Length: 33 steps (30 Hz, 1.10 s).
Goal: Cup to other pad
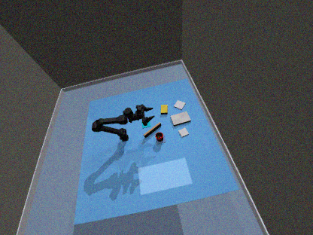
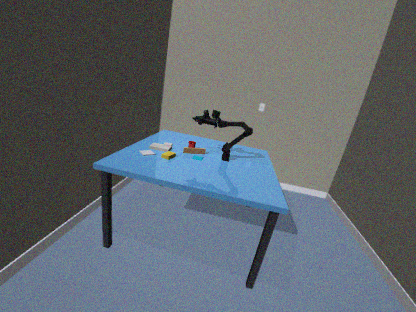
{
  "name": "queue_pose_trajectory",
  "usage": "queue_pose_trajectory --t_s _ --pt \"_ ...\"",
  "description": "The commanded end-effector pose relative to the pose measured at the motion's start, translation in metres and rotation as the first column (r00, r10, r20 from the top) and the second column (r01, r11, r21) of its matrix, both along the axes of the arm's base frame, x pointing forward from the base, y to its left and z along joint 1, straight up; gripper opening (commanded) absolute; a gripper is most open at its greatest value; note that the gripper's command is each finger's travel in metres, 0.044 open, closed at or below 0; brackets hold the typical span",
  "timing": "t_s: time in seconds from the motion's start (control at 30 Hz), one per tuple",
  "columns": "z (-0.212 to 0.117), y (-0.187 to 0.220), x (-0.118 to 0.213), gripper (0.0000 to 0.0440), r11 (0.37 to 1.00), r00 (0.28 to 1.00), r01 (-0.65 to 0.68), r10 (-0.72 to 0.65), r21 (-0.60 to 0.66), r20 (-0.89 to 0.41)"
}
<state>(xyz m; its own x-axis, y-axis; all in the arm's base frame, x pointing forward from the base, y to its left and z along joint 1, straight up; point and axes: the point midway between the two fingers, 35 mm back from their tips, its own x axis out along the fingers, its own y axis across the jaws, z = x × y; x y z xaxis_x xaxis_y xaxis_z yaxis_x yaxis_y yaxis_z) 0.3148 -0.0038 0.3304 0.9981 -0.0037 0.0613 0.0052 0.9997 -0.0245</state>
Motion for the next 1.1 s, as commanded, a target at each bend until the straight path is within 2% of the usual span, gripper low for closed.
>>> queue_pose_trajectory --t_s 0.0,0.3,0.37,0.6,1.07 --pt "-0.001 0.000 0.001 0.0374 1.000 1.000 0.003 -0.003 0.003 -0.006" --pt "-0.009 0.002 0.009 0.0137 0.999 0.995 0.016 -0.012 0.041 -0.099" --pt "-0.012 0.003 0.012 0.0097 0.999 0.992 0.017 -0.011 0.051 -0.127" --pt "-0.018 0.011 0.022 0.0083 0.996 0.975 0.011 0.010 0.093 -0.221" --pt "-0.033 0.026 0.039 0.0094 0.983 0.907 0.033 0.046 0.179 -0.419"
